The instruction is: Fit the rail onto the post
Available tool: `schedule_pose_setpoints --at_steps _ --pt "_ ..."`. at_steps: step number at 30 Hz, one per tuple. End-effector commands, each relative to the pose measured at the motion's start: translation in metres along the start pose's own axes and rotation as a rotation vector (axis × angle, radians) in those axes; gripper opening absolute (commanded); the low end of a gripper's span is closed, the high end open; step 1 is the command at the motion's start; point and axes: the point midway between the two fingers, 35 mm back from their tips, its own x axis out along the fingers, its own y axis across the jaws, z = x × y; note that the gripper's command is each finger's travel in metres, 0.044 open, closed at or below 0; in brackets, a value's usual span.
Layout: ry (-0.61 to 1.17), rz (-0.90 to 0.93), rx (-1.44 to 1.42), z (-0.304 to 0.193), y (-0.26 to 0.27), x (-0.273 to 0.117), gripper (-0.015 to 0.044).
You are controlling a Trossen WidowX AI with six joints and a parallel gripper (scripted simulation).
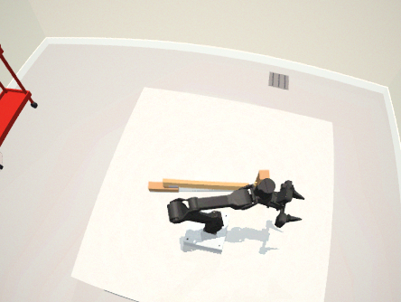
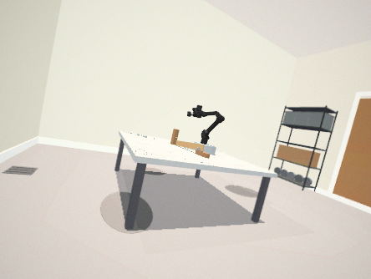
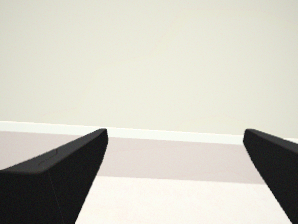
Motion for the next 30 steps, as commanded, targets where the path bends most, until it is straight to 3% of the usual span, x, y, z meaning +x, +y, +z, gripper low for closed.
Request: schedule_pose_setpoints --at_steps 1,9,17,30 --pt "0.056 0.181 -0.231 -0.015 0.05 -0.004 0.044" --pt "0.072 0.586 -0.742 -0.056 0.144 -0.043 0.044" --pt "-0.047 1.003 -1.237 -0.104 0.213 -0.111 0.044" --pt "-0.258 1.661 -1.996 -0.216 0.233 -0.214 0.044"
